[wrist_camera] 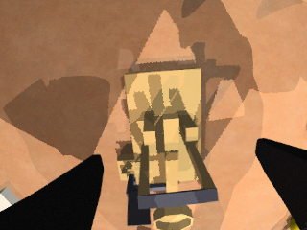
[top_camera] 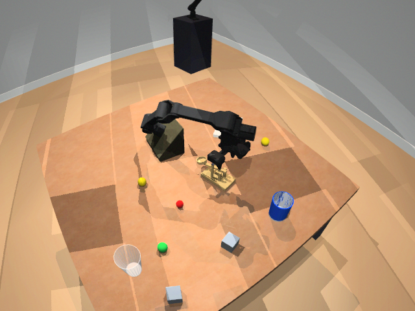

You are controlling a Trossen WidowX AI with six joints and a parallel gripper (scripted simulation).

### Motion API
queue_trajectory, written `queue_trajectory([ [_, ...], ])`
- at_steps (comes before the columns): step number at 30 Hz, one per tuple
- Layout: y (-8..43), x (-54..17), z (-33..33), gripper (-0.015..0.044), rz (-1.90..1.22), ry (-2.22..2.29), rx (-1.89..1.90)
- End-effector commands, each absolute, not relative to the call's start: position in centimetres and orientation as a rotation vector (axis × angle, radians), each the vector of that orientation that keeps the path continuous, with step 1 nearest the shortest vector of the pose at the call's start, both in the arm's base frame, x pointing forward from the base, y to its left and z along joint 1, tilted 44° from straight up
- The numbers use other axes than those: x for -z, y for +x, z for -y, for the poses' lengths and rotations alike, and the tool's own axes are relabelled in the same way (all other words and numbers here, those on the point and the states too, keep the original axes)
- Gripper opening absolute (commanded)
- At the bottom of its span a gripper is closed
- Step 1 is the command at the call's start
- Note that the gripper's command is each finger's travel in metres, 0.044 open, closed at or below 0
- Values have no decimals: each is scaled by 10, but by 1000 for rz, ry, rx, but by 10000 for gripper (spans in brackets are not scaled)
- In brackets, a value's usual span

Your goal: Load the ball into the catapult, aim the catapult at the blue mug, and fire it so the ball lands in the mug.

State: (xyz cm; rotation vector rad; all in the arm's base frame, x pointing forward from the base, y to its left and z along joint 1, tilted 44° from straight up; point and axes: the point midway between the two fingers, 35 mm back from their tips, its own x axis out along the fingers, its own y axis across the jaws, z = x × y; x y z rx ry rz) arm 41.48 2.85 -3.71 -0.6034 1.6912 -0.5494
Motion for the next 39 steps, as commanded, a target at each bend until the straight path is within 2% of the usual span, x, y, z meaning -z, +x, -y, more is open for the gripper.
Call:
queue_trajectory([
  [1, 415, 37, -28, 440, -1691, -603, 549],
  [7, 412, 29, -34, 440, -1700, -598, 562],
  [13, 403, 62, -5, 440, -1699, -599, 563],
  [39, 398, 86, 18, 440, -1699, -600, 564],
])
